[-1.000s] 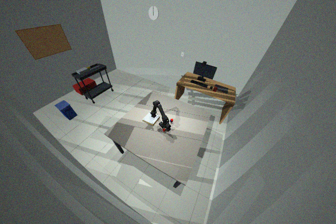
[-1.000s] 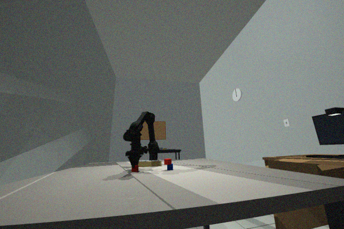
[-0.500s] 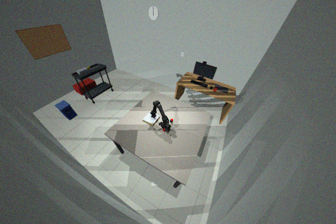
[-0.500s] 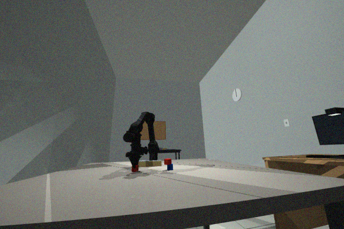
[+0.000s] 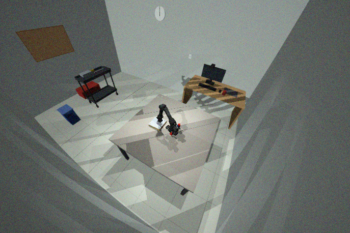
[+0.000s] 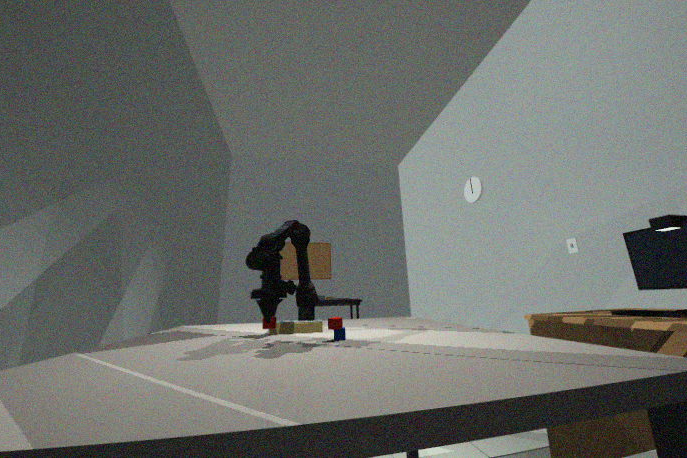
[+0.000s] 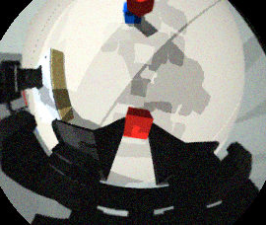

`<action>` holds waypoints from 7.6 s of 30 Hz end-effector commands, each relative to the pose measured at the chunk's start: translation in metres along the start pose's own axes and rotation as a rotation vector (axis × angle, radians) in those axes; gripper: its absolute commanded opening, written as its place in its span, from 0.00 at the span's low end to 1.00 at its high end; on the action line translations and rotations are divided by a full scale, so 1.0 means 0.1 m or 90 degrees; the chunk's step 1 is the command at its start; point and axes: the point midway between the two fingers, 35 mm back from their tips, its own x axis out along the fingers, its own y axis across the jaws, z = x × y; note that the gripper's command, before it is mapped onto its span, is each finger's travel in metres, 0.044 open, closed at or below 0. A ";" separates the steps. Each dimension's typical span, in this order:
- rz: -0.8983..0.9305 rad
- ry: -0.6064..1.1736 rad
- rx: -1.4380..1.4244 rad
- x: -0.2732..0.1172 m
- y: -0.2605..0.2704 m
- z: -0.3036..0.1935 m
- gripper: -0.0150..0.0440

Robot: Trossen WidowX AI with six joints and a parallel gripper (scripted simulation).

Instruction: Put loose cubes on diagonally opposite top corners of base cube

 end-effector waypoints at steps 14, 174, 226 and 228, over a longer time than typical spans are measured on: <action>-0.004 0.003 -0.001 -0.57 0.02 0.00 0.43; 0.013 -0.007 1.437 0.05 0.59 2.32 0.43; 0.014 -0.006 1.440 -0.56 0.59 2.31 0.60; 0.014 -0.006 1.440 -0.59 0.59 2.31 0.60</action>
